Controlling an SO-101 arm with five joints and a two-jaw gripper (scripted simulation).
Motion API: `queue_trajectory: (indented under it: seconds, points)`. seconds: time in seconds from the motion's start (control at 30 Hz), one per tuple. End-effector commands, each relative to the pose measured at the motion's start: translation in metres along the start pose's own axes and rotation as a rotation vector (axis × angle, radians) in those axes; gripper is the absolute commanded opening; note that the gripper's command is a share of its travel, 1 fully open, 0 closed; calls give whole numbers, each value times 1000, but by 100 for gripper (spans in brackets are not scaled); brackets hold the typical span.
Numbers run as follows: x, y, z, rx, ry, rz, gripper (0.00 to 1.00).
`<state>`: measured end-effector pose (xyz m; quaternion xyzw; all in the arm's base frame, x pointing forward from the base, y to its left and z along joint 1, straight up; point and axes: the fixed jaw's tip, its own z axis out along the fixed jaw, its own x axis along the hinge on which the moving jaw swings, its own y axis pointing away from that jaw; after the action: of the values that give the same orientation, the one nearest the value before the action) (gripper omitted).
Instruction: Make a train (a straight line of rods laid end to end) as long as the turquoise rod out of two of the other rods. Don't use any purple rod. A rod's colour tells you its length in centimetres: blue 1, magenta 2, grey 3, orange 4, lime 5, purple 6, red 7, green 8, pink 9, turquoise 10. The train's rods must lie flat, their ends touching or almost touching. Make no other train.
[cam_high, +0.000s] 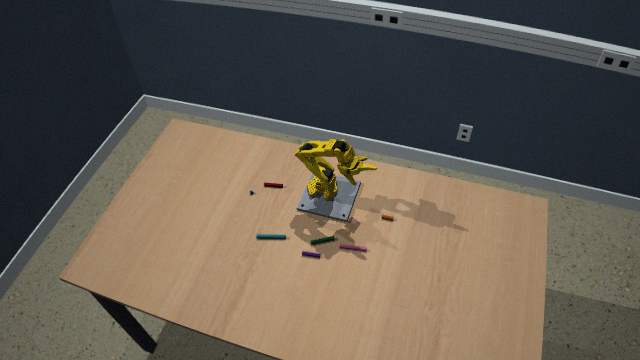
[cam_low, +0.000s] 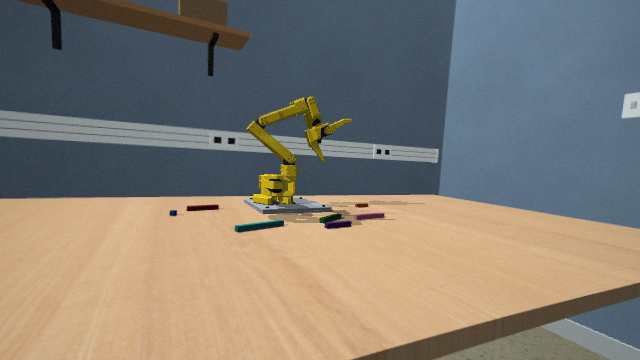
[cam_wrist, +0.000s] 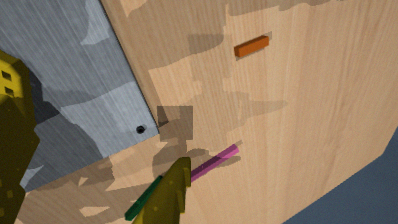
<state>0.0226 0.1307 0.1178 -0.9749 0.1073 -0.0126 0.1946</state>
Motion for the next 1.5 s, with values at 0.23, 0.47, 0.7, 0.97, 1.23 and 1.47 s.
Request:
queue_trajectory:
  seconds: [0.23, 0.47, 0.7, 0.97, 1.23, 1.47]
  points:
    - [-1, 2, 3, -17, -3, 5, 100]
    - [-1, 2, 3, -17, -3, 5, 100]
    - [-1, 2, 3, -17, -3, 5, 100]
    - [-1, 2, 3, -17, -3, 5, 100]
    - [-1, 2, 3, -17, -2, 6, 100]
    - [2, 0, 3, -20, 7, 38, 99]
